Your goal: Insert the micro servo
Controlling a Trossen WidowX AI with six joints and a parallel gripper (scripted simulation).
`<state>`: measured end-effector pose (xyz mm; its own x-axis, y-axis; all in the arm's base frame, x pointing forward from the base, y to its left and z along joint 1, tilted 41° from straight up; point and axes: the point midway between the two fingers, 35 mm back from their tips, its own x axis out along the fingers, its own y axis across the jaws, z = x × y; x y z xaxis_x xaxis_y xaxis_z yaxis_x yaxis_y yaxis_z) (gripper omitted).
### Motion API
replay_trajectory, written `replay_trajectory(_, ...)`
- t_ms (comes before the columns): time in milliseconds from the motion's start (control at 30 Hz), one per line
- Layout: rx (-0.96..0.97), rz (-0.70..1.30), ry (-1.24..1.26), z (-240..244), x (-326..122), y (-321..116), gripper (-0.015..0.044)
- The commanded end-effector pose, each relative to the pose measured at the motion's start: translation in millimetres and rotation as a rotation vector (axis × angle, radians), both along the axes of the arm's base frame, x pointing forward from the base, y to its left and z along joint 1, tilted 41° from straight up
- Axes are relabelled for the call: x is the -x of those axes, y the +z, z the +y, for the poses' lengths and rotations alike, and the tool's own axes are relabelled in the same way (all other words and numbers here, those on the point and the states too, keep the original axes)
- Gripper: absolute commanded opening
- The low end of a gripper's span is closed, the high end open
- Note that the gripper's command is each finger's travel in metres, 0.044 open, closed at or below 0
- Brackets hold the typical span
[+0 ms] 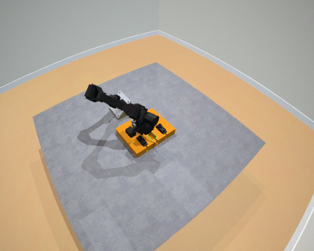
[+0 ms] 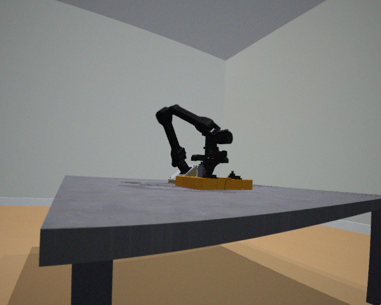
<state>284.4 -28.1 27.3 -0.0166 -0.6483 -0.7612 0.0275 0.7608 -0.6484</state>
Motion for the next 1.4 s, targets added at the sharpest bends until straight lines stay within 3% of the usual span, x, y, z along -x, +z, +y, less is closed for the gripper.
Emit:
replay_trajectory(0, 0.005, 0.005, 0.004, -2.4, 1.4, 1.7, 0.0000)
replay_trajectory(300, 0.003, 0.005, 0.004, 25.2, 0.6, 33.4, 0.0000)
replay_trajectory(600, 0.003, -0.025, -0.035, 58.1, 47.7, 68.3, 0.0236)
replay_trajectory(867, 0.003, -0.025, -0.035, 46.4, 47.4, 55.1, 0.0440)
replay_trajectory(1367, 0.004, -0.025, -0.035, 31.7, 48.3, 37.9, 0.0440)
